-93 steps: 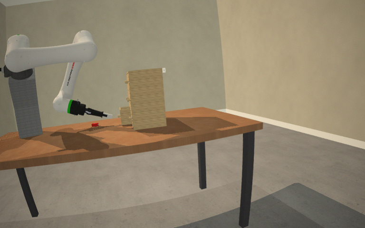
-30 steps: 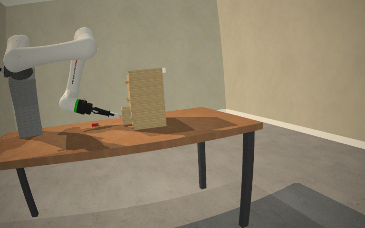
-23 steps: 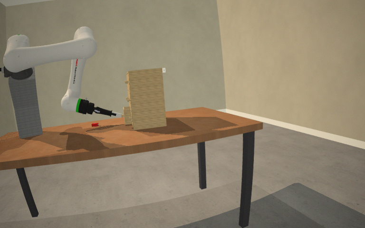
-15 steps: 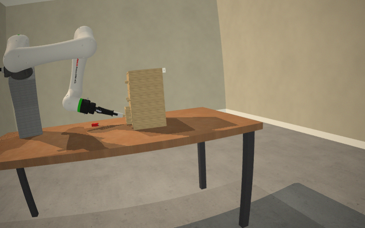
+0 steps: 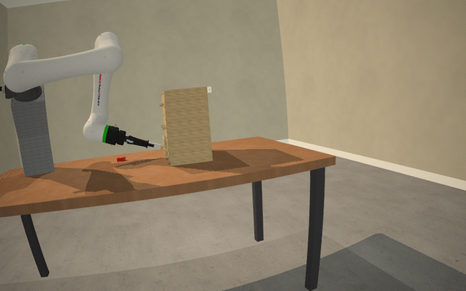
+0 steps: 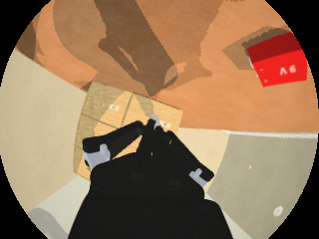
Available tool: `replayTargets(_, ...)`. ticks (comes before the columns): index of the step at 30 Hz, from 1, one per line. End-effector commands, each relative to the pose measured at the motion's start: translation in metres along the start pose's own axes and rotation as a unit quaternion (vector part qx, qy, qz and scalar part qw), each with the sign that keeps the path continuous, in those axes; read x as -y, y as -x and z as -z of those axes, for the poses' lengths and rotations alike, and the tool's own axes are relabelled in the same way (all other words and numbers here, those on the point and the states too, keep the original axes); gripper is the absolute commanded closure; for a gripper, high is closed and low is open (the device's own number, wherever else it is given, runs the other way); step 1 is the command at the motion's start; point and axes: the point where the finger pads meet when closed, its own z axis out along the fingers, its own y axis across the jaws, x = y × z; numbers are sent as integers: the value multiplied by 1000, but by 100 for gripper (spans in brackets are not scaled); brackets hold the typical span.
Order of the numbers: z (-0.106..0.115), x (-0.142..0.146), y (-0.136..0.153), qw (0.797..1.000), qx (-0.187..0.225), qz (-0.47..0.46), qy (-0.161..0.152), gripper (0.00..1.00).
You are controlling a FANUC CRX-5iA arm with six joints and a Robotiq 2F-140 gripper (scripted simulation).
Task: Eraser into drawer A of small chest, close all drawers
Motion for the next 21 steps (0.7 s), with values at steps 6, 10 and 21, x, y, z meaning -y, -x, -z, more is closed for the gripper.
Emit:
replayTargets(6, -6, 0, 2, 1000, 0, 0, 0, 100)
replayTargets(10, -9, 0, 3, 1000, 0, 0, 0, 100)
replayTargets(21, -12, 0, 4, 1000, 0, 0, 0, 100)
